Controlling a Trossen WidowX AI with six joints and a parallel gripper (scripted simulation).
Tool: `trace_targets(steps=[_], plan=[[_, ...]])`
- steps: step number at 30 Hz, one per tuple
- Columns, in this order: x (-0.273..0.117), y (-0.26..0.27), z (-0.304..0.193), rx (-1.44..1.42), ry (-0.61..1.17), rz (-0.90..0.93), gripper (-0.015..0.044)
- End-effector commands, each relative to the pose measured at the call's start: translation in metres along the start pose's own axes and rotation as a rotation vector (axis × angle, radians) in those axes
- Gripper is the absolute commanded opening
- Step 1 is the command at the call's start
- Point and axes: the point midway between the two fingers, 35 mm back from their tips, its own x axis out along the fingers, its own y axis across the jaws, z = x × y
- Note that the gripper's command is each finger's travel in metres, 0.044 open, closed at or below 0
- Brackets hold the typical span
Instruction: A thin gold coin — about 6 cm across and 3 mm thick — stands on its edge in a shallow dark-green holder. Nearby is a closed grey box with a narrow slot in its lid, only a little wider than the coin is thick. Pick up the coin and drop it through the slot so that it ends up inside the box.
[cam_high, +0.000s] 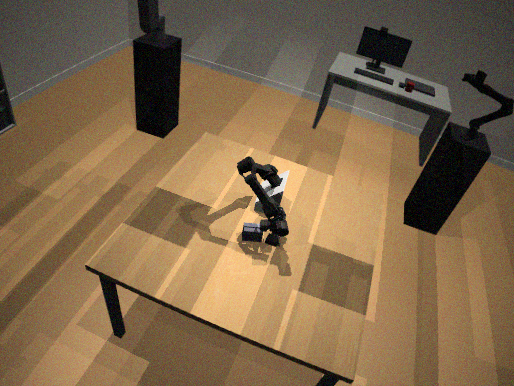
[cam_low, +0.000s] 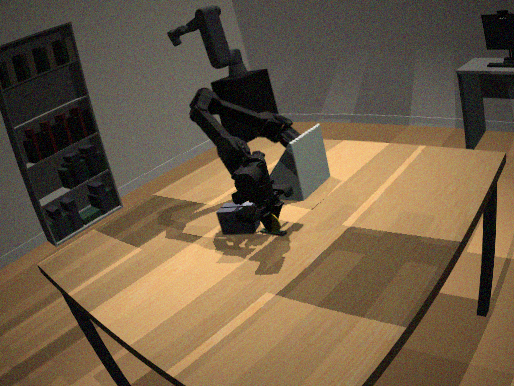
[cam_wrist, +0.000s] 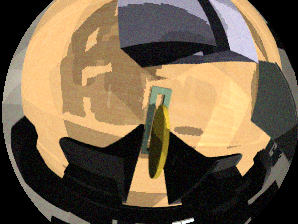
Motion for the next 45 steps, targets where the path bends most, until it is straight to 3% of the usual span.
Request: trace_targets(steps=[1,12,45], plan=[[0.001,-0.002,0.0,-0.009,-0.005,-0.002,0.0023],[0.0,-0.002,0.0,-0.009,-0.005,-0.002,0.0],[-0.083,0.001,-0.002,-0.012,0.002,-0.002,0.0]])
